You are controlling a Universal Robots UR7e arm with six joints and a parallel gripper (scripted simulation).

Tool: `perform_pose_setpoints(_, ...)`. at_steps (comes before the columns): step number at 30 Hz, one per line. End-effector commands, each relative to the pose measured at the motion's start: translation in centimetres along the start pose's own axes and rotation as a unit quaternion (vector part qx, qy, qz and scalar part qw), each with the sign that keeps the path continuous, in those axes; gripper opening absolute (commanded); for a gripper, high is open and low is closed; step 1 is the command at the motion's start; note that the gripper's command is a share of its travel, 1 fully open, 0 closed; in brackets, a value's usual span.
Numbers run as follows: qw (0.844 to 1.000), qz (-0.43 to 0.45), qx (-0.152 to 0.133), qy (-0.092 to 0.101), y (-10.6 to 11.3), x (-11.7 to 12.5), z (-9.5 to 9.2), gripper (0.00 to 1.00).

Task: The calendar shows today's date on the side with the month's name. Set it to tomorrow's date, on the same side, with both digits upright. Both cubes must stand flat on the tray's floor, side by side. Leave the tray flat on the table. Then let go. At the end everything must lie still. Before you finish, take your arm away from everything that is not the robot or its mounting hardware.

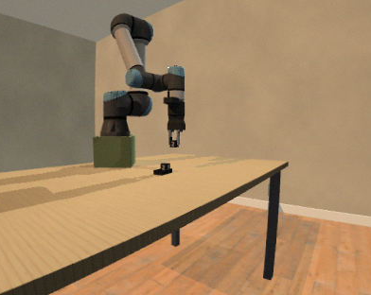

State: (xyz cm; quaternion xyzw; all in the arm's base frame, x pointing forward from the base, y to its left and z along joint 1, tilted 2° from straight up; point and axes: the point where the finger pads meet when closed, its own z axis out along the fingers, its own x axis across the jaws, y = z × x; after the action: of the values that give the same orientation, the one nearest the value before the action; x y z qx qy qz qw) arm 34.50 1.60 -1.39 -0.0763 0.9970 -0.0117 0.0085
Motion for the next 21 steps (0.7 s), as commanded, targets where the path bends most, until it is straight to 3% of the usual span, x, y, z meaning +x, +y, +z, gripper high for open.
perform_pose_setpoints(1,0.999,-0.035,0.002,0.000,4.9,-0.4,0.2,0.57)
perform_pose_setpoints(7,0.999,-0.052,0.003,0.000,7.2,-0.1,0.3,0.57)
perform_pose_setpoints(21,0.999,-0.053,0.003,0.000,7.3,-0.1,0.3,0.57)
